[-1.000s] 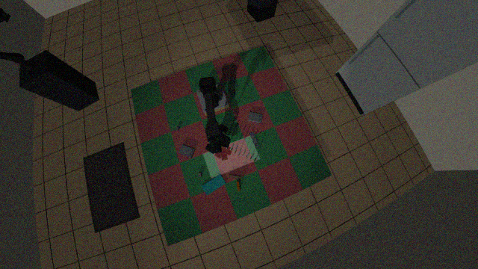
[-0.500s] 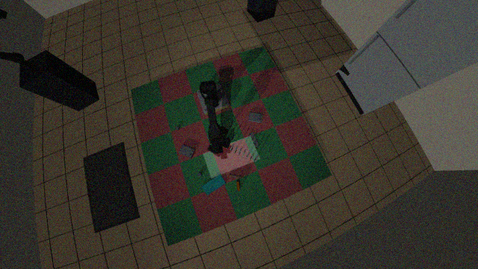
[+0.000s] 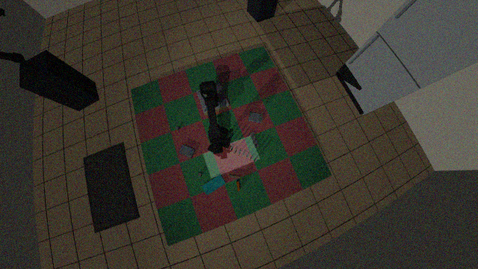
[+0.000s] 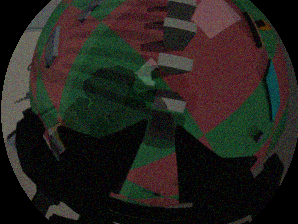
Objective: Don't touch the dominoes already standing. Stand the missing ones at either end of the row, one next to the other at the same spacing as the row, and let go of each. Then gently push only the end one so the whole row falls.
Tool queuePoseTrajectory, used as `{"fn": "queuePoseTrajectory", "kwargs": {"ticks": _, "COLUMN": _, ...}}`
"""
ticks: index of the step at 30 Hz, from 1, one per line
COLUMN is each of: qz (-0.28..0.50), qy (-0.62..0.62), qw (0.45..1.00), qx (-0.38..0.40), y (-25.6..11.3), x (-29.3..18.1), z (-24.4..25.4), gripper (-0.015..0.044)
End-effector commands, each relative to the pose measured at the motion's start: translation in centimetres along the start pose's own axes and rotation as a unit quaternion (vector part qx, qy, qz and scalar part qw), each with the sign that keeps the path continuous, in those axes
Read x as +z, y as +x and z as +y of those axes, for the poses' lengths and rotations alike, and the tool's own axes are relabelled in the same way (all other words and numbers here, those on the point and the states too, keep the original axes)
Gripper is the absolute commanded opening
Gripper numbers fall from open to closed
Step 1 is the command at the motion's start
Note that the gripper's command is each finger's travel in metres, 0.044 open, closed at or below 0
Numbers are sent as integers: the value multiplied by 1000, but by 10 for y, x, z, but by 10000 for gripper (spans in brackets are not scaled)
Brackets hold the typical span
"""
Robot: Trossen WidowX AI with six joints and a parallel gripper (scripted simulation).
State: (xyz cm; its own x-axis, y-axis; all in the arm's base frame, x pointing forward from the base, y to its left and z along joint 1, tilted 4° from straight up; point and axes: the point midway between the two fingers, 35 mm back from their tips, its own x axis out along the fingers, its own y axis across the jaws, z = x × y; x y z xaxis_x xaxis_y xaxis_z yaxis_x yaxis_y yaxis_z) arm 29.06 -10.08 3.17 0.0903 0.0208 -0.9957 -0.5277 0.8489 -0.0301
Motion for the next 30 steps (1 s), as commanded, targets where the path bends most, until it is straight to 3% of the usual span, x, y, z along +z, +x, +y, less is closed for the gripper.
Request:
{"fn": "queuePoseTrajectory", "kwargs": {"ticks": 1, "qz": 3, "qy": 2, "qw": 1000, "qx": 1, "y": 2, "x": -1, "z": 1, "gripper": 238}}
{"fn": "queuePoseTrajectory", "kwargs": {"ticks": 9, "qz": 3, "qy": 2, "qw": 1000, "qx": 1, "y": 2, "x": -1, "z": 1, "gripper": 440}}
{"fn": "queuePoseTrajectory", "kwargs": {"ticks": 13, "qz": 3, "qy": 2, "qw": 1000, "qx": 1, "y": -8, "x": 1, "z": -1, "gripper": 440}}
{"fn": "queuePoseTrajectory", "kwargs": {"ticks": 21, "qz": 0, "qy": 0, "qw": 1000, "qx": 0, "y": -127, "x": 1, "z": -1, "gripper": 440}}
{"fn": "queuePoseTrajectory", "kwargs": {"ticks": 25, "qz": 0, "qy": 0, "qw": 1000, "qx": 0, "y": -129, "x": 1, "z": -1, "gripper": 440}}
{"fn": "queuePoseTrajectory", "kwargs": {"ticks": 27, "qz": 1, "qy": 35, "qw": 999, "qx": 0, "y": -127, "x": -1, "z": -1, "gripper": 387}}
{"fn": "queuePoseTrajectory", "kwargs": {"ticks": 30, "qz": 1, "qy": 182, "qw": 983, "qx": 0, "y": -115, "x": -7, "z": -2, "gripper": 309}}
